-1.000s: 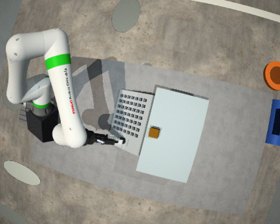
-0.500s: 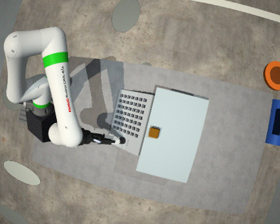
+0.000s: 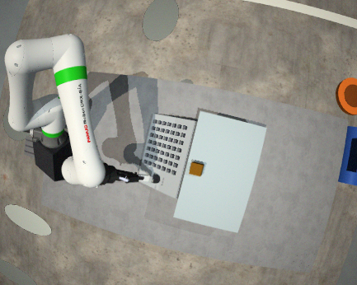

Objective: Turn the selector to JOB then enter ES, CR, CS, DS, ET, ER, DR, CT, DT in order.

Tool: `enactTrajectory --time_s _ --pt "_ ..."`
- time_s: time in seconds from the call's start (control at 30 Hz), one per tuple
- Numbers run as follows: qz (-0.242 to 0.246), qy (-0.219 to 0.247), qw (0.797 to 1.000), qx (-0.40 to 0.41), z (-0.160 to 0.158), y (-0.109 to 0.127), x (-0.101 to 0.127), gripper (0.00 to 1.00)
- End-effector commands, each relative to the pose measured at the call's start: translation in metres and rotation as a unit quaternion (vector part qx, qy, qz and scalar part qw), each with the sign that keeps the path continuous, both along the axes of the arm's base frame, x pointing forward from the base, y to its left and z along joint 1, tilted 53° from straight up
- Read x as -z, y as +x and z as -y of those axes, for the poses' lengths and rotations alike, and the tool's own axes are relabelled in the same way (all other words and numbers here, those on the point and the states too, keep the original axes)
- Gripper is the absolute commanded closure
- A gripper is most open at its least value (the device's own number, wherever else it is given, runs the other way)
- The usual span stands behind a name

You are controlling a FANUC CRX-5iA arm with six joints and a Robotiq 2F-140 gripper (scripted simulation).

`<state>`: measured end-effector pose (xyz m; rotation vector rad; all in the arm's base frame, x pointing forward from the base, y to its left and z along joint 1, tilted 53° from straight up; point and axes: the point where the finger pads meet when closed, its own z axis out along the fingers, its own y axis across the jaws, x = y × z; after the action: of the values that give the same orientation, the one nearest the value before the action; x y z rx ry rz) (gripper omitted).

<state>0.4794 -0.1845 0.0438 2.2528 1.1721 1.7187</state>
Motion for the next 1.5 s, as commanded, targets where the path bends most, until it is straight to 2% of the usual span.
enactTrajectory --time_s 0.0,0.7,0.83,0.93,1.0,1.03,1.37,1.47 --pt "0.0 0.0 1.0 0.0 0.0 0.0 0.0 1.0" --pt "0.0 -0.001 1.0 0.0 -0.002 0.0 -0.002 1.0" --pt "0.003 -0.008 1.0 -0.003 -0.034 0.007 -0.034 1.0" --pt "0.005 -0.011 1.0 -0.005 -0.047 0.009 -0.048 1.0" --pt "0.005 -0.011 1.0 -0.005 -0.047 0.009 -0.048 1.0" --pt "0.006 -0.014 1.0 -0.006 -0.061 0.012 -0.061 1.0" --pt "0.011 -0.025 1.0 -0.011 -0.11 0.022 -0.111 1.0" --pt "0.011 -0.026 1.0 -0.011 -0.113 0.022 -0.113 1.0"
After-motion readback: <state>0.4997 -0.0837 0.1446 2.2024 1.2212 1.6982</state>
